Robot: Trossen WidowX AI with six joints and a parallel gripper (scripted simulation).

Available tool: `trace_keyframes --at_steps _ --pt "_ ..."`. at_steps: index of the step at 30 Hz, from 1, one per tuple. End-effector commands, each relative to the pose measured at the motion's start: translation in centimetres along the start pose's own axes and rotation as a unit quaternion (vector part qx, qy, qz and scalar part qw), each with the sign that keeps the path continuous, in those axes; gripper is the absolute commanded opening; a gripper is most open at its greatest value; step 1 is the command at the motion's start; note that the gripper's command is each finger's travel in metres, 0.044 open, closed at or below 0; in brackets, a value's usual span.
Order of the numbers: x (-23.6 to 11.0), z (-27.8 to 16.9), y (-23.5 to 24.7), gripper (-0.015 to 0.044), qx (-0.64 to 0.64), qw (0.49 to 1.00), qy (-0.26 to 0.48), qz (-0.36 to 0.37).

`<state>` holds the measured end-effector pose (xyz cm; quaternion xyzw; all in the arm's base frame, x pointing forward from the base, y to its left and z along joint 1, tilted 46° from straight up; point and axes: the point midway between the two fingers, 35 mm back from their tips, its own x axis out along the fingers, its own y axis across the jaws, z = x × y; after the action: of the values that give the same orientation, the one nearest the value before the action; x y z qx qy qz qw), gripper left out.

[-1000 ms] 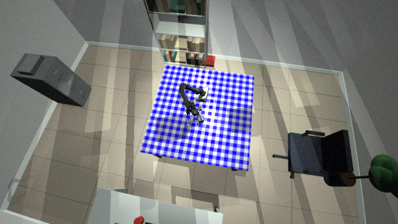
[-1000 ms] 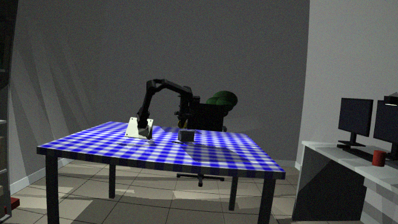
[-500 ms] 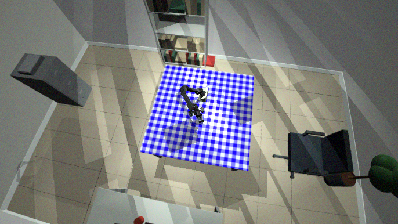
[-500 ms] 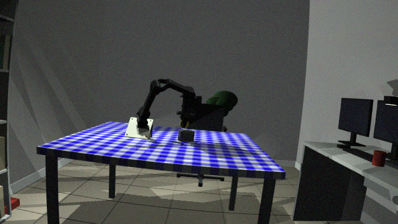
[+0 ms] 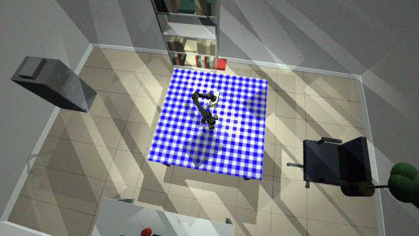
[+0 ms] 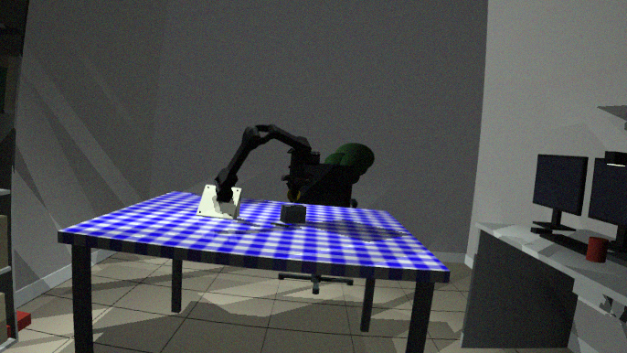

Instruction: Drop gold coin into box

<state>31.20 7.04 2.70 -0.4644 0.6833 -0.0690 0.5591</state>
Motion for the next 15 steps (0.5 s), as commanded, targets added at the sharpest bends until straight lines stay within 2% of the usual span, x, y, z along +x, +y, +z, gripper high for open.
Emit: trace_keyframes --at_steps 1,15 --pt "-0.11 0.83 0.63 0.0000 0.004 1.000 -0.003 0.001" --pt "0.02 0.32 0.37 0.0000 0.000 1.000 0.000 -0.001"
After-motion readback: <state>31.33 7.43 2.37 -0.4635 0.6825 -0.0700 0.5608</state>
